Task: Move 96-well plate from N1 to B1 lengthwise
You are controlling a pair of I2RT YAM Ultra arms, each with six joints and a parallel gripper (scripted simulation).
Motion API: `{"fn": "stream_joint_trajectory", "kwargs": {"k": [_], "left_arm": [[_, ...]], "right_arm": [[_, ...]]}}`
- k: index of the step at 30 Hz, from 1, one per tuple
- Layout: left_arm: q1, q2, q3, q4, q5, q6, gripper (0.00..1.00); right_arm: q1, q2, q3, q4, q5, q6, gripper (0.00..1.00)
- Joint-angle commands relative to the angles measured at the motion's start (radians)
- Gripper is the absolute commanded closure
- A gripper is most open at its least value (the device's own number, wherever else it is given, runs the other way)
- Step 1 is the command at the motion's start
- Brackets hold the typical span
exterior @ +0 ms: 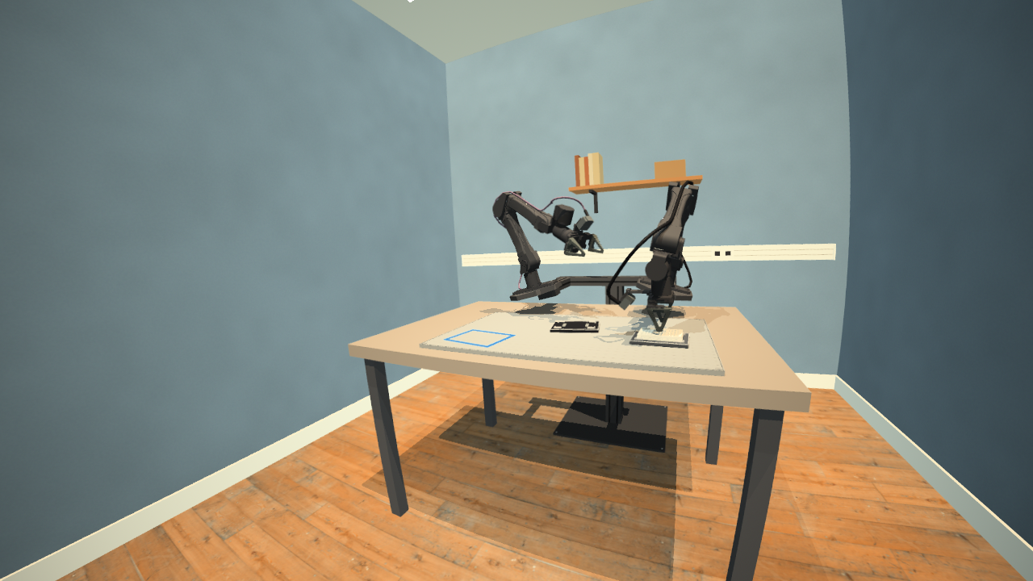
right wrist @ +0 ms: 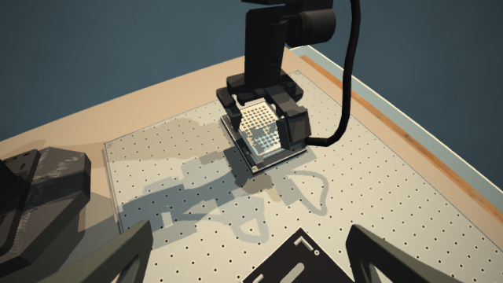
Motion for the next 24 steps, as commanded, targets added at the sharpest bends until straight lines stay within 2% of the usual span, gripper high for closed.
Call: {"fn": "stream_joint_trajectory", "kwargs": {"k": [1, 14, 24], "left_arm": [[-0.026, -0.078, 0.031, -0.040, 0.009, -0.017, 0.00], [-0.027, -0.080, 0.037, -0.043, 0.008, -0.011, 0.00], [-0.018, -0.026, 0.046, -0.004, 0.008, -0.008, 0.00]], "right_arm": [[0.004, -0.014, -0.001, -0.004, 0.008, 0.006, 0.00], [0.004, -0.014, -0.001, -0.004, 0.008, 0.006, 0.00], [0.004, -0.014, -0.001, -0.004, 0.008, 0.006, 0.00]]}}
